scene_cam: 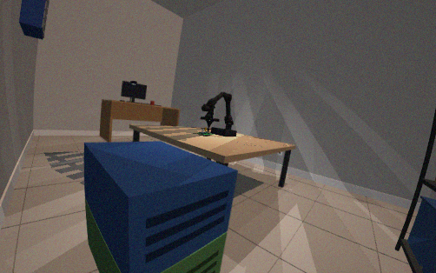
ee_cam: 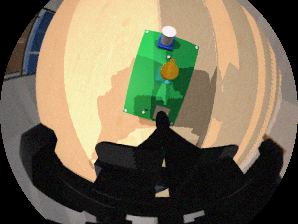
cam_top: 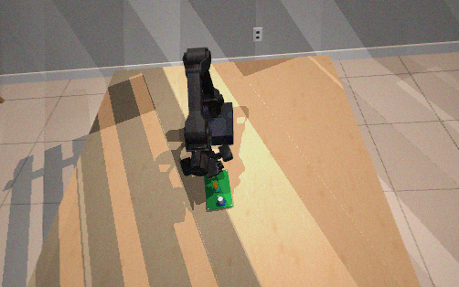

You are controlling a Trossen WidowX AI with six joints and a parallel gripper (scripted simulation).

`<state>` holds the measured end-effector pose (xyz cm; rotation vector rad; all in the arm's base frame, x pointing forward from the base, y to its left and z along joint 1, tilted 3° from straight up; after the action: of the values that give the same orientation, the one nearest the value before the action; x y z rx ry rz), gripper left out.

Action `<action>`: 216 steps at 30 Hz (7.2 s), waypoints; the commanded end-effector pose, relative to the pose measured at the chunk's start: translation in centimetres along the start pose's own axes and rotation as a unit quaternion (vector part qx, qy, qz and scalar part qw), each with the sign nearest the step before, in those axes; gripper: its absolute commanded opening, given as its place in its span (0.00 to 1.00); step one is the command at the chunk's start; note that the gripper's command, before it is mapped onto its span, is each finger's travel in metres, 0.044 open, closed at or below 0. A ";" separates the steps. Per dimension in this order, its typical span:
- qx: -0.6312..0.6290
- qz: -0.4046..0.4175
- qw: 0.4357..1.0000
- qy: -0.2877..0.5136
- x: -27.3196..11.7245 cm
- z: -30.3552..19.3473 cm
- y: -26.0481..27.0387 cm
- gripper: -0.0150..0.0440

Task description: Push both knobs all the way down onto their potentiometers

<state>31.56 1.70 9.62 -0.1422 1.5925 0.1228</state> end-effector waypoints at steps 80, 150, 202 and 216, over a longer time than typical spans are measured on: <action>-0.005 -0.001 1.000 -0.008 -0.5 6.2 1.7 0.25; -0.005 -0.001 1.000 -0.008 0.6 6.3 1.7 0.25; -0.005 -0.001 1.000 -0.008 1.4 6.3 1.6 0.25; -0.005 -0.001 1.000 -0.008 1.7 6.3 1.6 0.25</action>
<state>37.14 4.31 8.93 -0.1540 1.5723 0.1297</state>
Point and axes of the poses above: the point midway between the two fingers, 35 mm back from their tips, its own x axis out along the fingers, its own y axis across the jaws, z = x × y, the point moved 6 cm from there along -x, back along the fingers, and after that the axes turned 15 degrees about x, right-handed, at the moved point
